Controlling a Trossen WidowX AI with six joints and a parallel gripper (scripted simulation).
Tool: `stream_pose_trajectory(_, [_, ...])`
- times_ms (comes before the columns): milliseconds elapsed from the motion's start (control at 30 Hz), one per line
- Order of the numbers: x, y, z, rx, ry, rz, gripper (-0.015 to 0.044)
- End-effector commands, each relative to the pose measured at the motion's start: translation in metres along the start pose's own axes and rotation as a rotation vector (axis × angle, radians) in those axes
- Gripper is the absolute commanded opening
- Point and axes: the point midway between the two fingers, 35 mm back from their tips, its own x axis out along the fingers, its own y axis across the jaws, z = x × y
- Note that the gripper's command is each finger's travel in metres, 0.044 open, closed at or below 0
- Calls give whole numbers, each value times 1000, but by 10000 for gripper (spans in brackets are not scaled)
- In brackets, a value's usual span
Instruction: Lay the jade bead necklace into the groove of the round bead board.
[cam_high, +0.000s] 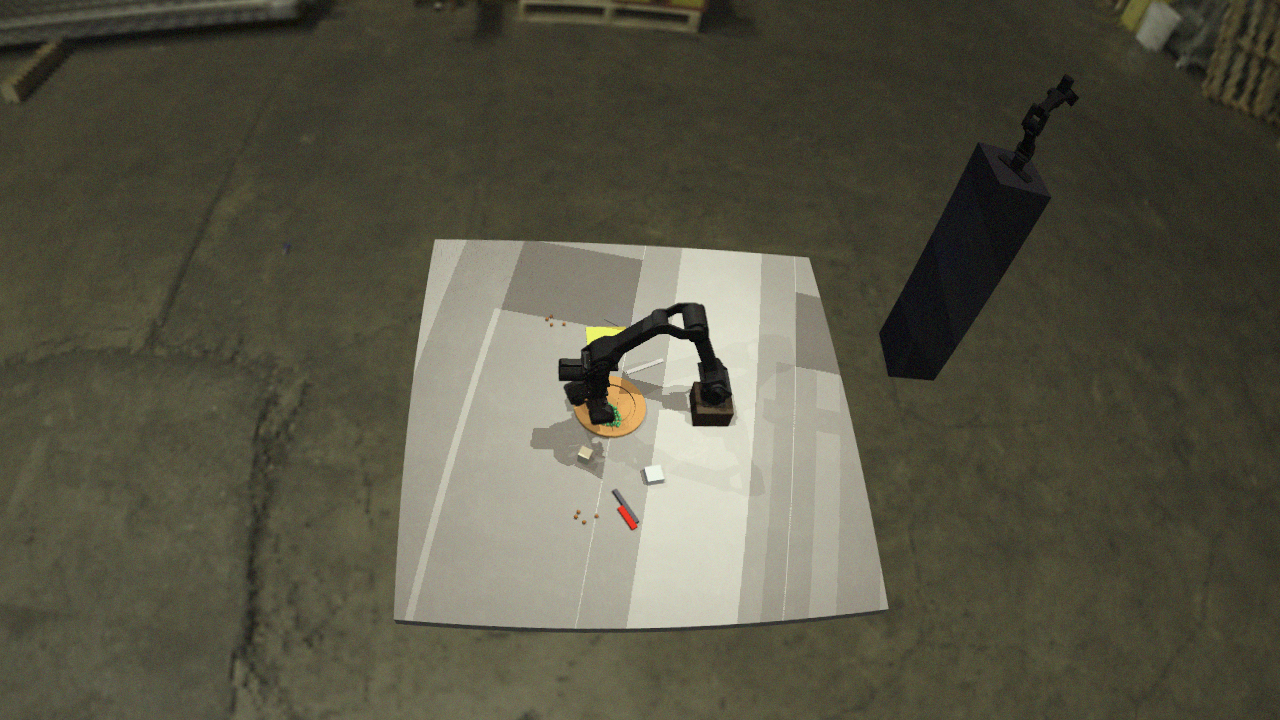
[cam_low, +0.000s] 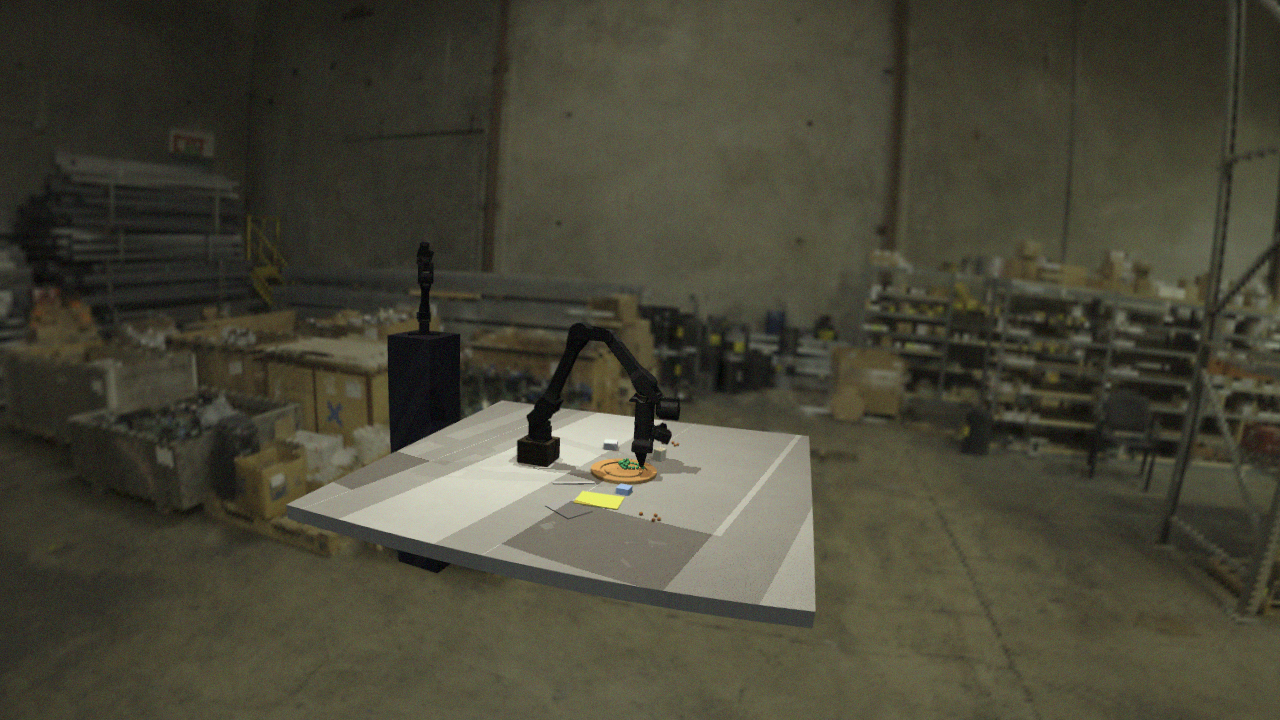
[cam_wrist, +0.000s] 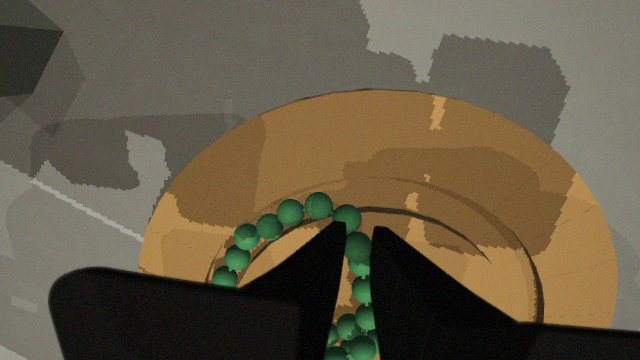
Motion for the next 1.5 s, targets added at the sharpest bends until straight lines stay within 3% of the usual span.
stream_pose_trajectory(0, [0,-7,10,0,-1,0,0])
stream_pose_trajectory(400, [8,-8,12,0,-1,0,0])
stream_pose_trajectory(967, [3,-8,11,3,0,-1,440])
stream_pose_trajectory(1467, [0,-8,11,0,-1,0,440])
